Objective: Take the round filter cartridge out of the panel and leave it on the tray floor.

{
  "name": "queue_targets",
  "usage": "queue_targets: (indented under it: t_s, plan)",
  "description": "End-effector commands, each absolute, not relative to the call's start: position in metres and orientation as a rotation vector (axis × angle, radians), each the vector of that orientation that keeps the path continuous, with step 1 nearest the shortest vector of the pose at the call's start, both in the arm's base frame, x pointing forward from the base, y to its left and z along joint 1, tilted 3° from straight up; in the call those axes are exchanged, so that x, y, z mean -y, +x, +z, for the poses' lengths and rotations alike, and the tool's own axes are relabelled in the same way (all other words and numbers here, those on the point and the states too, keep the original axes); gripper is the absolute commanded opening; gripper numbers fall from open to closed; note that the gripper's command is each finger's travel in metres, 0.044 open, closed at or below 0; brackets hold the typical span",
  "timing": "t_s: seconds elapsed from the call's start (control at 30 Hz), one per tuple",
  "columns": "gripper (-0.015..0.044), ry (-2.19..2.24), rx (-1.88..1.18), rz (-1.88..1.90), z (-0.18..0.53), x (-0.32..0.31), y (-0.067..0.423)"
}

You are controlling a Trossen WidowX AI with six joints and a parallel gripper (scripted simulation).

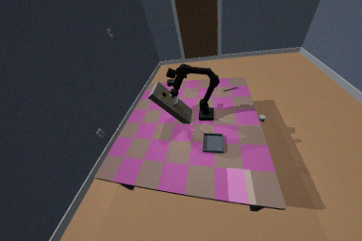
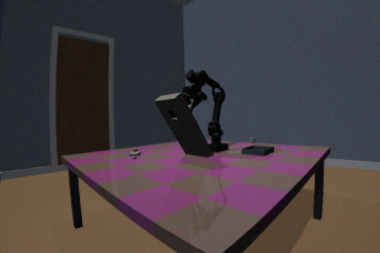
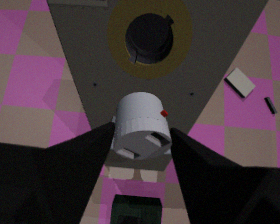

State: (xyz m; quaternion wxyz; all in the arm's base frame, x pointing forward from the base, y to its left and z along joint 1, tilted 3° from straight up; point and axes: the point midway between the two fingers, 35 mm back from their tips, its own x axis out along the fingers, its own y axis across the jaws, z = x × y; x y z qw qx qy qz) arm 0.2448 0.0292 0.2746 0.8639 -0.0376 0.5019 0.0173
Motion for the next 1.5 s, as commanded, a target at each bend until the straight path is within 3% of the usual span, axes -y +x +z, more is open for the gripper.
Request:
queue_targets:
  t_s: [0.0, 1.13, 1.47]
  plan:
    - [0.0, -0.076, -1.044, 0.032, 0.29, -0.029, 0.238]
    - [0.0, -0.069, -1.049, 0.036, 0.296, -0.113, 0.225]
    - [0.0, -0.216, -1.065, 0.289, 0.281, -0.15, 0.208]
